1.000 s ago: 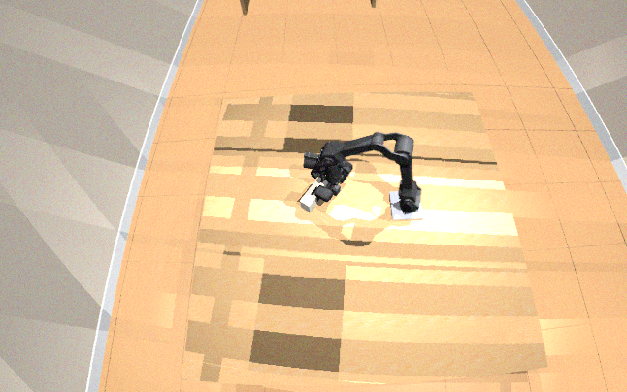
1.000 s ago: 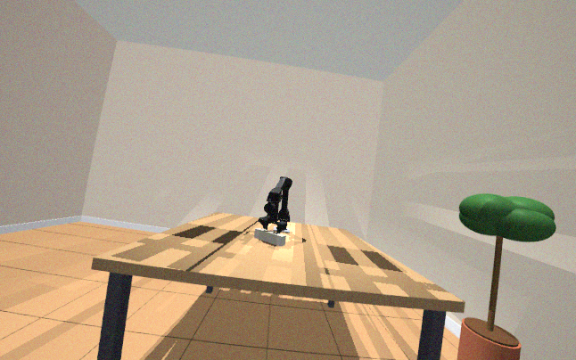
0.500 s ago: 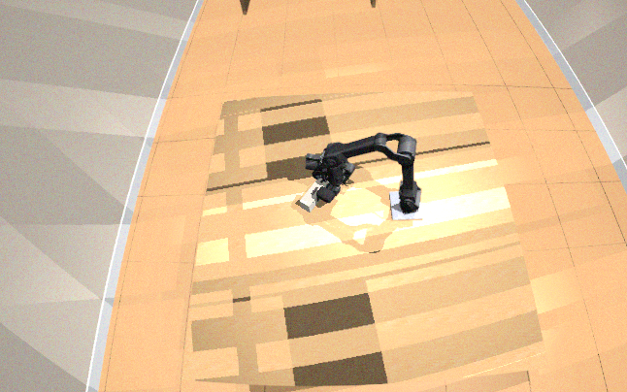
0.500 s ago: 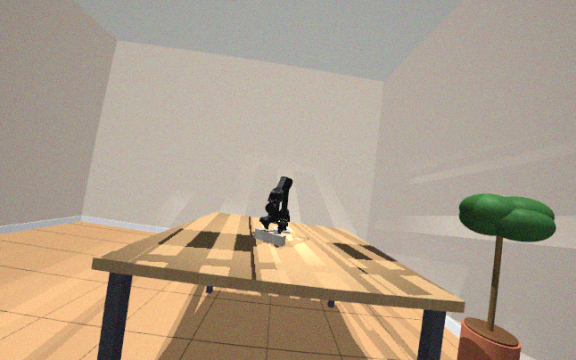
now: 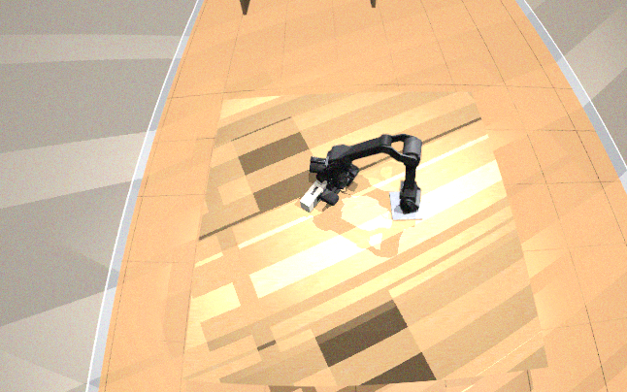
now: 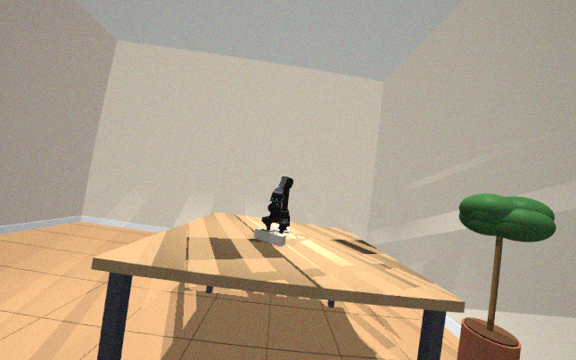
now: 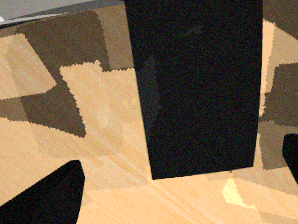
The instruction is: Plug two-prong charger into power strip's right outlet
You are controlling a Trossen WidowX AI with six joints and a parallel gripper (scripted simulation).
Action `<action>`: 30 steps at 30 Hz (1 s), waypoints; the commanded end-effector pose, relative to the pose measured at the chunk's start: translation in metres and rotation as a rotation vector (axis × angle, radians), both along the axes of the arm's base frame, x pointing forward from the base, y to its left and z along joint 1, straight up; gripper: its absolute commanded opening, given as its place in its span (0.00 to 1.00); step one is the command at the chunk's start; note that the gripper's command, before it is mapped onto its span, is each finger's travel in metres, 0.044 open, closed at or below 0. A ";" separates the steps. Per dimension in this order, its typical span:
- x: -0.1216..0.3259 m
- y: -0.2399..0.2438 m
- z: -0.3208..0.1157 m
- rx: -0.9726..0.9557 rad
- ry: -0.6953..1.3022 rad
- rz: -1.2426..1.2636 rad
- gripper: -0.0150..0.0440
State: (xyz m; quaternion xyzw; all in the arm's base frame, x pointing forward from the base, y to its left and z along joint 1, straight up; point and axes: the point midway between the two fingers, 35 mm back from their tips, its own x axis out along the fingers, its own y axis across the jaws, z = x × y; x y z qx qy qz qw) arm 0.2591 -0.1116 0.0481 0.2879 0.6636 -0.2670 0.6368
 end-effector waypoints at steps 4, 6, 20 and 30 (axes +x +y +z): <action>-0.008 0.008 -0.002 0.001 0.005 -0.004 1.00; -0.010 0.010 -0.002 0.001 0.005 -0.004 1.00; -0.023 0.023 -0.003 0.002 0.006 -0.004 1.00; -0.010 0.009 0.046 -0.298 -0.262 0.013 1.00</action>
